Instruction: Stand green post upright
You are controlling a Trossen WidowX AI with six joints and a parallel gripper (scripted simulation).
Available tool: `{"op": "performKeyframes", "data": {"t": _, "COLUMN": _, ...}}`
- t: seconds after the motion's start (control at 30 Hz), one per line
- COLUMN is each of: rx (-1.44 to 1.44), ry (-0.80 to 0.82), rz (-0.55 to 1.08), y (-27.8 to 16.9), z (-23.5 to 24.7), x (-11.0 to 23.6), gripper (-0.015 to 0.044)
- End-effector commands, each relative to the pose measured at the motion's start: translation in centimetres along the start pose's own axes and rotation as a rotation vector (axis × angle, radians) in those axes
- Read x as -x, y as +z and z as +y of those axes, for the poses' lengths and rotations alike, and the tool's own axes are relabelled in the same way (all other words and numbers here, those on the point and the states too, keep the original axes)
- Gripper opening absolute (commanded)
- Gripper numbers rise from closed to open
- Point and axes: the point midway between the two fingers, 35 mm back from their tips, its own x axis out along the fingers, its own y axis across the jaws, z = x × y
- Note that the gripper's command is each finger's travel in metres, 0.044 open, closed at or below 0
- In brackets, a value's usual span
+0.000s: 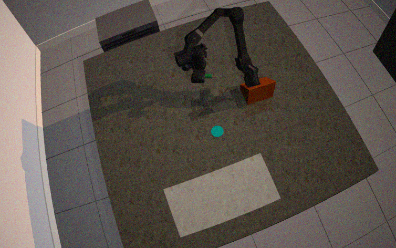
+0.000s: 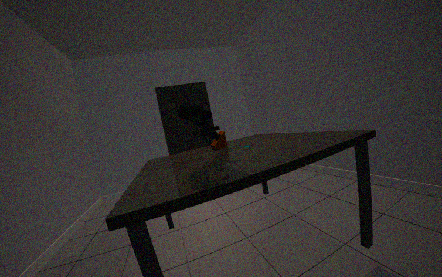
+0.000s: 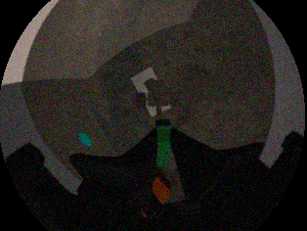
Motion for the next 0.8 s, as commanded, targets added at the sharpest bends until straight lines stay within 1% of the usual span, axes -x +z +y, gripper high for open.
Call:
{"op": "performKeyframes", "data": {"t": 0.0, "rx": -0.008, "ry": -0.002, "rz": -0.004, "y": 0.0, "z": -0.1, "x": 1.1, "gripper": 0.0023}}
{"op": "performKeyframes", "data": {"t": 0.23, "rx": -0.009, "ry": -0.009, "rz": -0.007, "y": -0.3, "z": -0.4, "x": 3.0, "gripper": 0.0023}}
{"op": "performKeyframes", "data": {"t": 0.4, "rx": -0.006, "ry": -0.010, "rz": -0.008, "y": -0.3, "z": -0.5, "x": 3.4, "gripper": 0.0023}}
{"op": "performKeyframes", "data": {"t": 0.77, "rx": 0.178, "ry": 0.011, "rz": -0.006, "y": 0.1, "z": 2.7, "x": 4.0, "gripper": 0.0023}}
